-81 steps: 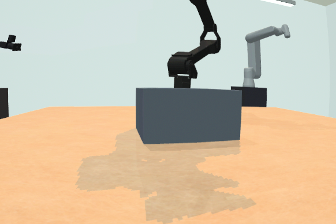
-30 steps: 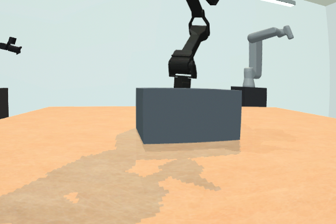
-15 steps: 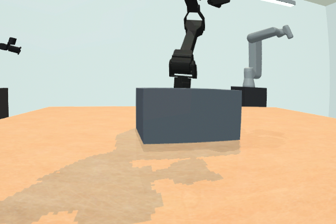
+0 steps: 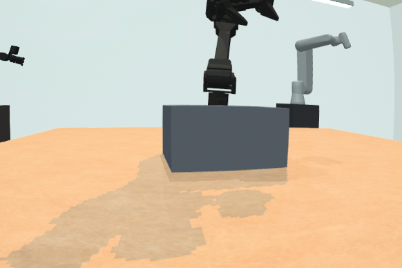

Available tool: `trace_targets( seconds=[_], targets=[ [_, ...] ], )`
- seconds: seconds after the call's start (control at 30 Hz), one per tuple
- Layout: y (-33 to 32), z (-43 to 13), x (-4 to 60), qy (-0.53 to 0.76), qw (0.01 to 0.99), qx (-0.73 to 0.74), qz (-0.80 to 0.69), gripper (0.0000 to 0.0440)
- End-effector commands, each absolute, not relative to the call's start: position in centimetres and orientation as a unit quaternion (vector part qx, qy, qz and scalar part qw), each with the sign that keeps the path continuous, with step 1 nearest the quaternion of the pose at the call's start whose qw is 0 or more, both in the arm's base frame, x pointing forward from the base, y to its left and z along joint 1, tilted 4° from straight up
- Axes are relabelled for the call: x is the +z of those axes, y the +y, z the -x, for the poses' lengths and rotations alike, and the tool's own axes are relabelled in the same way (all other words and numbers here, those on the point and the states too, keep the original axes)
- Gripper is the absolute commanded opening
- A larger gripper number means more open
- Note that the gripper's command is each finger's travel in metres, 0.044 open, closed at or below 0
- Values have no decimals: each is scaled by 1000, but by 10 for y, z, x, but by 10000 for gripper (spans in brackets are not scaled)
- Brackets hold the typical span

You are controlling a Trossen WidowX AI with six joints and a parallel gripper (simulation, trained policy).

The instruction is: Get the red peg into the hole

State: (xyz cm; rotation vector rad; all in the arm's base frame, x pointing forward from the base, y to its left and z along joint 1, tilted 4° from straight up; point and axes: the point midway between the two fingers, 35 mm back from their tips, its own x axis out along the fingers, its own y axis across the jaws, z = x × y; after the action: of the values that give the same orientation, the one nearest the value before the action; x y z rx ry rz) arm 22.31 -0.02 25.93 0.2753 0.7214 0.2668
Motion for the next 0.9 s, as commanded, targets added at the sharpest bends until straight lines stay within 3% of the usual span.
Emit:
trace_targets(
  seconds=[0.0,0.87],
  targets=[
    [3,-221,245,400,893,106,-176,440],
    [36,-192,165,655,682,-138,-295,440]
  ],
)
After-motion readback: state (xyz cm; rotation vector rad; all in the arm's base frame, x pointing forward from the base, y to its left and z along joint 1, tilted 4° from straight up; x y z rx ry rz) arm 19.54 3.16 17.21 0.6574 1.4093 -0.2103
